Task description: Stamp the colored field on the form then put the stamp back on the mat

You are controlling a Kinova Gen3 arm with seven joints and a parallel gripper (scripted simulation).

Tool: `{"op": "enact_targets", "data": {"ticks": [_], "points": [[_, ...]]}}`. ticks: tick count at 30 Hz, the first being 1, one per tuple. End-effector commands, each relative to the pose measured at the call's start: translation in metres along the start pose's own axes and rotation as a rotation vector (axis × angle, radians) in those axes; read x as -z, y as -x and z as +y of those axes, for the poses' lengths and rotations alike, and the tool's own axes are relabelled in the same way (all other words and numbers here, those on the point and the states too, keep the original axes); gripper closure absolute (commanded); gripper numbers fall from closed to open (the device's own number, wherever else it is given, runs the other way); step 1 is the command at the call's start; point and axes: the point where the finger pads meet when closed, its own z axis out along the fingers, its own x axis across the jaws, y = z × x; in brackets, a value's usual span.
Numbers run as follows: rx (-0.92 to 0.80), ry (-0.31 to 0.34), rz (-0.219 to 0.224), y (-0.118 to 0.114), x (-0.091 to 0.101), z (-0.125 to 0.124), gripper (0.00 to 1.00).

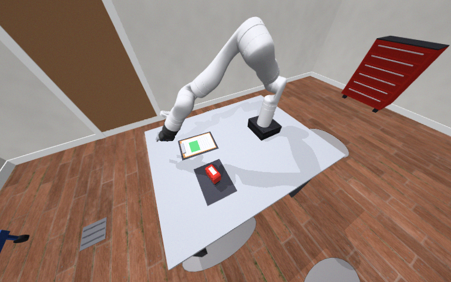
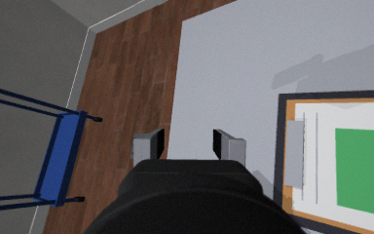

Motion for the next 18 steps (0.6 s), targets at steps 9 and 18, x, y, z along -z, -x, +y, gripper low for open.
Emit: {"op": "enact_targets", "data": {"ticks": [9,18], "points": [[0.006,0.015,0.015,-0.001,0.006,0.013,0.0],[0.009,0.028,0.034,-0.004,0.01,0.023,0.0]]}}
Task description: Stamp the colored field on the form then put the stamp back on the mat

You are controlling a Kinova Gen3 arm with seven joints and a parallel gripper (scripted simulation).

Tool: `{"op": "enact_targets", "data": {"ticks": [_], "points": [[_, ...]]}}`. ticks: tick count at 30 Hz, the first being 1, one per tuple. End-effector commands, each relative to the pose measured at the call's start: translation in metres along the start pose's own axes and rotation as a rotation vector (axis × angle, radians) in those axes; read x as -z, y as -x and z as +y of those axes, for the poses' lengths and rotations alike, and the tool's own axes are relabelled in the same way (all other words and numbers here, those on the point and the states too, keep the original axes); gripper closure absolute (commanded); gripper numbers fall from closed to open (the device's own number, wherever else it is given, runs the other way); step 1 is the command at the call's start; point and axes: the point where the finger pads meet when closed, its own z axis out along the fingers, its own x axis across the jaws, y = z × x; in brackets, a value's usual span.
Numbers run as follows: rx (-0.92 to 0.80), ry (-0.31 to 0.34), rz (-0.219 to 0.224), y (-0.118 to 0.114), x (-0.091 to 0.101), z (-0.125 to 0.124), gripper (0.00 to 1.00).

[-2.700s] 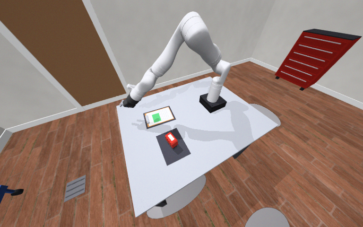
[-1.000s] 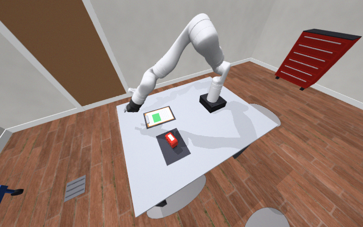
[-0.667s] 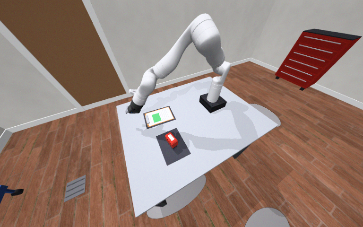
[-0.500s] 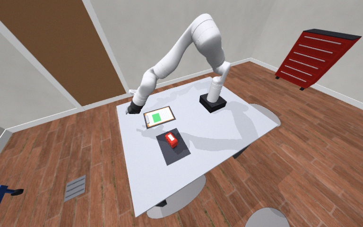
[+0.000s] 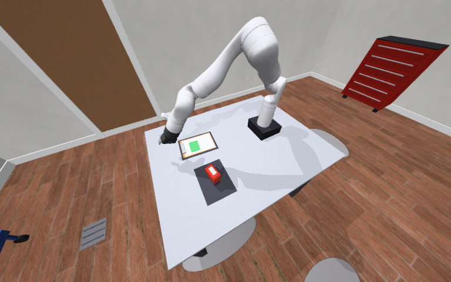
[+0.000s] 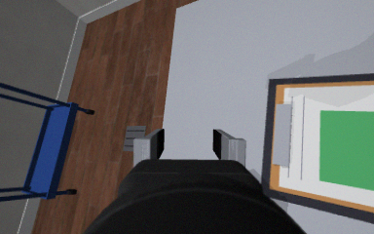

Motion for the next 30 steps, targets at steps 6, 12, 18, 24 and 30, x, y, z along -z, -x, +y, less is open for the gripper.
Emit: {"op": "enact_targets", "data": {"ticks": [6,12,18,24,30], "points": [[0.004,0.014,0.015,-0.002,0.005,0.011,0.0],[0.007,0.027,0.034,-0.006,0.01,0.021,0.0],[0.018,0.066,0.089,-0.017,0.023,0.052,0.0],[0.041,0.129,0.175,-0.038,0.049,0.099,0.0],[0.072,0.198,0.265,-0.061,0.081,0.147,0.0]]}}
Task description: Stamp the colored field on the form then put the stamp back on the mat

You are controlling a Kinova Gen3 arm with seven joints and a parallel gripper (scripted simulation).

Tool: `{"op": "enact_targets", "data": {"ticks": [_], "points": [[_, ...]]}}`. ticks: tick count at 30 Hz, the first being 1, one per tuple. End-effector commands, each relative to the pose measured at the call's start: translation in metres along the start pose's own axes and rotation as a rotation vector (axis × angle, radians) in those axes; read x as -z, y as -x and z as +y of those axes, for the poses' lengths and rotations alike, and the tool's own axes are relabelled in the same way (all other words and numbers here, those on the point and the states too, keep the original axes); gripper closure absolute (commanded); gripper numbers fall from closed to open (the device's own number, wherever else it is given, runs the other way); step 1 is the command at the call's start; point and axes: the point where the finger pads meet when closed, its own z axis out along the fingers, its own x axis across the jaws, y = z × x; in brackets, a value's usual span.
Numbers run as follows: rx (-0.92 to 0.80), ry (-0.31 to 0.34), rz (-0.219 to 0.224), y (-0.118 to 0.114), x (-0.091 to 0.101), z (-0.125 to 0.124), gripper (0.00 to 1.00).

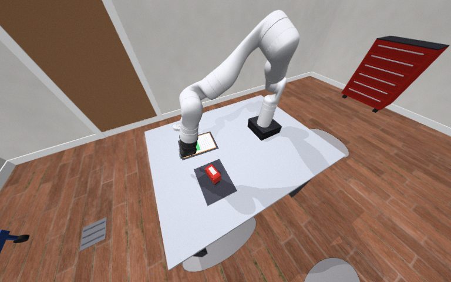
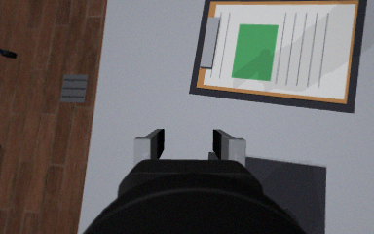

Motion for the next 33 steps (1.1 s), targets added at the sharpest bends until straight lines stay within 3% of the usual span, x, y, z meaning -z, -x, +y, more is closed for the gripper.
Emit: {"op": "enact_targets", "data": {"ticks": [1,4,6,19,33], "points": [[0.03,0.032,0.014,-0.004,0.015,0.031,0.0],[0.046,0.06,0.053,-0.017,0.023,0.053,0.0],[0.046,0.06,0.053,-0.017,0.023,0.053,0.0],[0.102,0.14,0.169,-0.058,0.053,0.116,0.0],[0.117,0.158,0.196,-0.069,0.061,0.129,0.0]]}}
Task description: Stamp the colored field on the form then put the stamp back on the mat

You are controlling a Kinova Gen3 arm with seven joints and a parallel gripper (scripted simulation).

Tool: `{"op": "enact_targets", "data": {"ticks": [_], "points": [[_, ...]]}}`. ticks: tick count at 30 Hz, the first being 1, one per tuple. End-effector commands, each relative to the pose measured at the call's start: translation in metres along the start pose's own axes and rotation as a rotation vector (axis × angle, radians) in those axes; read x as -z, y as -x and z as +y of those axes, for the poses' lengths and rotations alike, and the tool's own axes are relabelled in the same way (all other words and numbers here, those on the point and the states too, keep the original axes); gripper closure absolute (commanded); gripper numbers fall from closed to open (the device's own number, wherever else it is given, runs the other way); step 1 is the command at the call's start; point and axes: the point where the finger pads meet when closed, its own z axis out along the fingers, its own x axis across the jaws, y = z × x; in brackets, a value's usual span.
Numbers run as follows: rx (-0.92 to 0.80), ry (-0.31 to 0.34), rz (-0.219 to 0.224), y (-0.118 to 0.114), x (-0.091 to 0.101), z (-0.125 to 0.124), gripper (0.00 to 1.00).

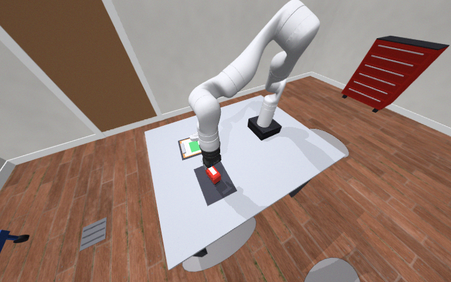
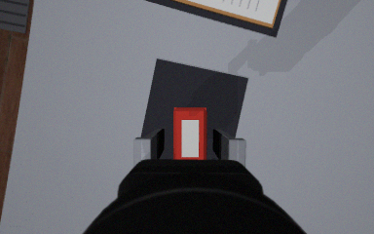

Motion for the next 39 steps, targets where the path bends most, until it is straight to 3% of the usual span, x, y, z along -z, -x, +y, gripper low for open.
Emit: {"op": "enact_targets", "data": {"ticks": [1,39], "points": [[0.002,0.003,-0.001,-0.0002,0.0019,0.0021,0.0],[0.006,0.007,0.006,-0.0023,0.0029,0.0061,0.0]]}}
